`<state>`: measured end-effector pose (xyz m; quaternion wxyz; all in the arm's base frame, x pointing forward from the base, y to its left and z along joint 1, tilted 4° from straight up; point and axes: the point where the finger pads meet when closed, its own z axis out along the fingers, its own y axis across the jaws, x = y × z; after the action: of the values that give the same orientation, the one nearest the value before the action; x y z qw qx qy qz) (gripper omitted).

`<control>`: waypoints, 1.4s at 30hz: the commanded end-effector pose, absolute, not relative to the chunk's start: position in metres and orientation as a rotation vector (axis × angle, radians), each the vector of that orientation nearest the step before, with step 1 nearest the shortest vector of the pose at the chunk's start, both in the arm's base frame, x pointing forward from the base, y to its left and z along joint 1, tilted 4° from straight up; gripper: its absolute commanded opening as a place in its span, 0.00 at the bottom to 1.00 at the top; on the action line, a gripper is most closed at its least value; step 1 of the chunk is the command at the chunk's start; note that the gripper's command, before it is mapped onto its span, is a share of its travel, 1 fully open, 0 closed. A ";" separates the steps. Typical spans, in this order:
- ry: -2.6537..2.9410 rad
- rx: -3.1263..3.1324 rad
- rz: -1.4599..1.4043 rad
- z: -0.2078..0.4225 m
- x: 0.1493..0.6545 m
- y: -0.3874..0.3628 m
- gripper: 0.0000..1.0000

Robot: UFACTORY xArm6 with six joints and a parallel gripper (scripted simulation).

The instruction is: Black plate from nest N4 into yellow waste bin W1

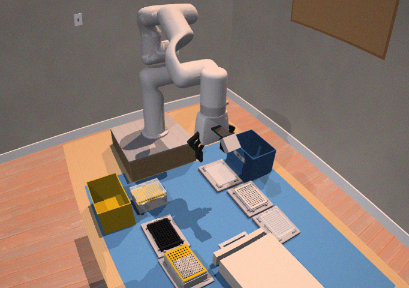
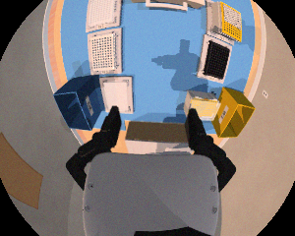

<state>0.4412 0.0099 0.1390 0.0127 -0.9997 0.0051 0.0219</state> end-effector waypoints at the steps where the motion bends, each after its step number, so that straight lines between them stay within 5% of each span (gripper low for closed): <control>1: 0.050 -3.122 0.101 0.134 0.442 -0.009 1.00; 42: 0.071 -3.123 0.102 0.084 0.461 -0.103 1.00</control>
<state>0.4549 -0.0862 0.0912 0.0083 -0.9991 0.0230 0.0348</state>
